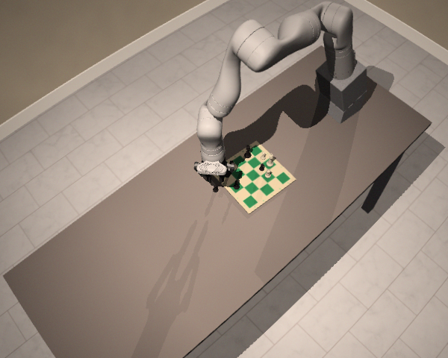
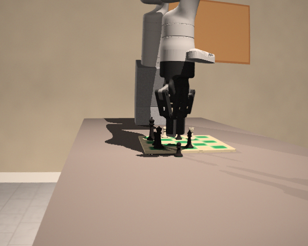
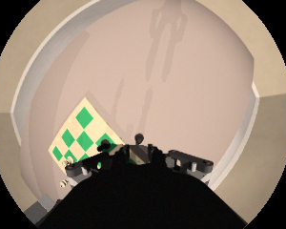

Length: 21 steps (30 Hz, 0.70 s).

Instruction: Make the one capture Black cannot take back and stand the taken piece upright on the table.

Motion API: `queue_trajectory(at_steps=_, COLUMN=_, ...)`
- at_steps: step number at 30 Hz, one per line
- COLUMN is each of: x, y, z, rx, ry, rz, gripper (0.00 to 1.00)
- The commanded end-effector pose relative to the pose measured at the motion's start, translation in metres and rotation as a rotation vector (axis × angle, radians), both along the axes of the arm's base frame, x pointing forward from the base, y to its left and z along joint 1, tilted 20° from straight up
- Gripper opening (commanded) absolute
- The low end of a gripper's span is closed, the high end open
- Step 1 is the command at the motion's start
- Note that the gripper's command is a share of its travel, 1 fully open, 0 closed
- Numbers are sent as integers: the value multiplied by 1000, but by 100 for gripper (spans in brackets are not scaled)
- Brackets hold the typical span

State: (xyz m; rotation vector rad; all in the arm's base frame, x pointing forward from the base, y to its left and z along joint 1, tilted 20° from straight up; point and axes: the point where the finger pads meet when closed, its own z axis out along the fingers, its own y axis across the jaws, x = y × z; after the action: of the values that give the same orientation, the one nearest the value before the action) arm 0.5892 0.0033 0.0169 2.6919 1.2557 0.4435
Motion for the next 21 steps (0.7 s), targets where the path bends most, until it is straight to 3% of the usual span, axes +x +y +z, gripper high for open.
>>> queue_trajectory(at_steps=1, x=0, y=7, z=26, rx=5, ry=-20, rz=8, gripper=34)
queue_trajectory(at_steps=9, x=-8, y=7, z=48, rx=5, ry=-20, rz=8, gripper=34)
queue_trajectory(at_steps=15, x=-10, y=7, z=53, rx=5, ry=-20, rz=8, gripper=34)
queue_trajectory(at_steps=16, x=-10, y=7, z=53, rx=5, ry=-20, rz=8, gripper=100)
queue_trajectory(at_steps=21, x=-10, y=7, z=53, rx=5, ry=-20, rz=8, gripper=100)
